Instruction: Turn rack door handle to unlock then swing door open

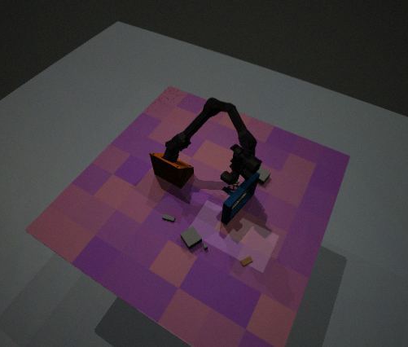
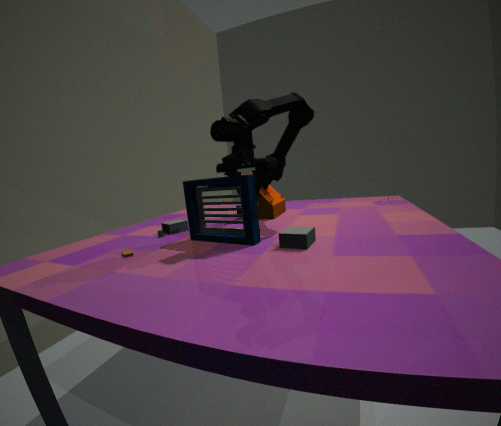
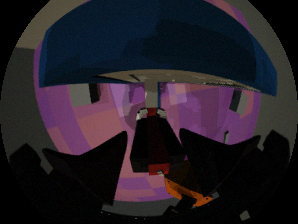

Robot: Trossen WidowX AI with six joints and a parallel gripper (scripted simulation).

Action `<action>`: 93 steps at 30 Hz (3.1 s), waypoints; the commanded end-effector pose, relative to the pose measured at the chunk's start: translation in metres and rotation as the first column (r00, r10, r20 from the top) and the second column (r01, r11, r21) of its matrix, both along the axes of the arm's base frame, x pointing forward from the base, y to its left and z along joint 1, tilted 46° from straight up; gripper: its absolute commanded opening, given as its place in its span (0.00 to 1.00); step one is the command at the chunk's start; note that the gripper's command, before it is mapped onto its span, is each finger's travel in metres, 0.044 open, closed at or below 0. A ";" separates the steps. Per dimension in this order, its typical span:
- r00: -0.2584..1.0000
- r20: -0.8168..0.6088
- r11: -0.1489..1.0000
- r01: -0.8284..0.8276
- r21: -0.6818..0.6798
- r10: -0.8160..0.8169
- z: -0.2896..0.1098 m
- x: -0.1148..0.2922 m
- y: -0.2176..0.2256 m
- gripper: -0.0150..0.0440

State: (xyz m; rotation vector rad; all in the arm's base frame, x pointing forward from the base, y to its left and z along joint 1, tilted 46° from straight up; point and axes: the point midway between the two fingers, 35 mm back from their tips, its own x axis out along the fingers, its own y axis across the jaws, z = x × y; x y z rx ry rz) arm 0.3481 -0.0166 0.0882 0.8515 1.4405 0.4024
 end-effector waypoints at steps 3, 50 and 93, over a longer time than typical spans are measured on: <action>1.000 0.000 1.000 0.005 0.003 -0.005 -0.001 0.000 0.001 0.63; 0.326 0.612 0.660 -0.593 -0.462 0.721 -0.001 0.000 0.001 0.30; -0.103 0.601 0.442 -0.582 -0.682 0.792 -0.001 0.000 0.002 0.76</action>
